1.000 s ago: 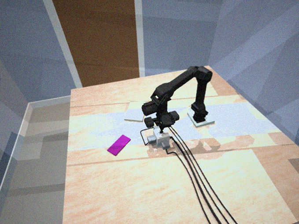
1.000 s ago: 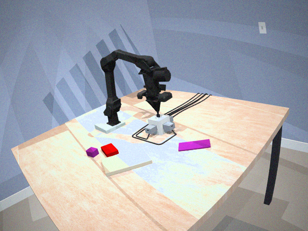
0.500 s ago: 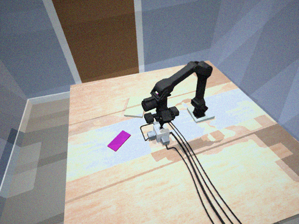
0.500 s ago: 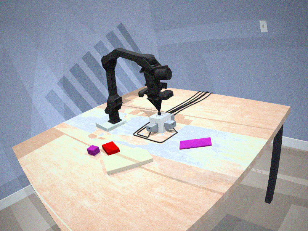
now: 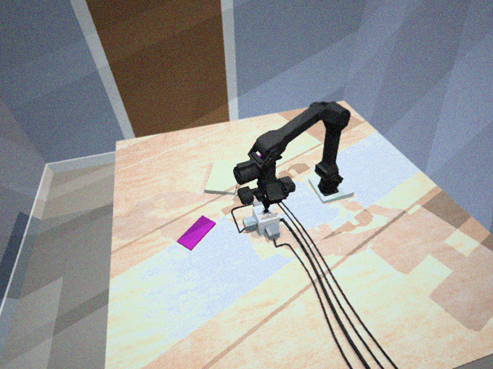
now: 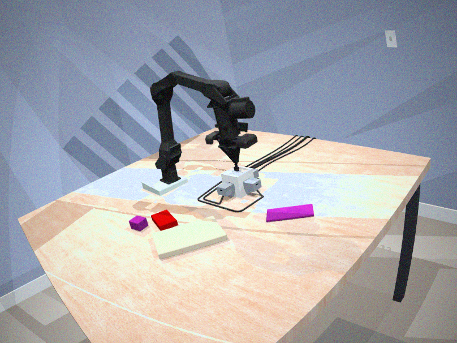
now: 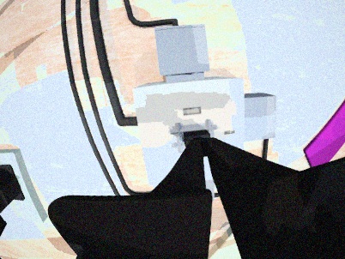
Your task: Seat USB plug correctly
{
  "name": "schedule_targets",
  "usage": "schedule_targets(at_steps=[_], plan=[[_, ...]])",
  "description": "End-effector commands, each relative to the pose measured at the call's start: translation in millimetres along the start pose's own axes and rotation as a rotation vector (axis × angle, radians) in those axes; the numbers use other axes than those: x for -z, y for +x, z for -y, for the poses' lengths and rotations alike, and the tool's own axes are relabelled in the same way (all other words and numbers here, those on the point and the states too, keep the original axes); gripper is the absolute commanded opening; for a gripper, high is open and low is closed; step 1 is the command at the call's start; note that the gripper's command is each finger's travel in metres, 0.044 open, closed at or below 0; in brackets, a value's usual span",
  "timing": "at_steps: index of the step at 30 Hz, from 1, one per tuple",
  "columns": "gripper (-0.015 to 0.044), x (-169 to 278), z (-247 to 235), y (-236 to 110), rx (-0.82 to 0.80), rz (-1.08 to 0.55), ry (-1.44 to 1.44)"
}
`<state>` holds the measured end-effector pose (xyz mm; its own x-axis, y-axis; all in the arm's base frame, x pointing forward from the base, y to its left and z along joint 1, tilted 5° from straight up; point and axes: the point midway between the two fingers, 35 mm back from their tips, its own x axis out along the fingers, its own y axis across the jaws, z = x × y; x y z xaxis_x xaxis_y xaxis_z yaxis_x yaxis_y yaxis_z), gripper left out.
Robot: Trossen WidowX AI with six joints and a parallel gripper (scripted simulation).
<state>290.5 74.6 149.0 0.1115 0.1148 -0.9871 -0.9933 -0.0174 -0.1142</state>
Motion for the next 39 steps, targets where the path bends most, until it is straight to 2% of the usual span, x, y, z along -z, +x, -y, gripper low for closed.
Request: schedule_targets(at_steps=[1, 14, 18, 39], plan=[[0.0000, 0.1, -0.4, 2.0, -0.003, 0.000, -0.003], [0.0000, 0.1, -0.4, 2.0, -0.003, 0.000, -0.003], [0.0095, -0.1, 0.0, 0.0, 0.000, 0.000, 0.000], [0.0095, -0.3, 0.2, -3.0, 0.001, 0.001, 0.000]])
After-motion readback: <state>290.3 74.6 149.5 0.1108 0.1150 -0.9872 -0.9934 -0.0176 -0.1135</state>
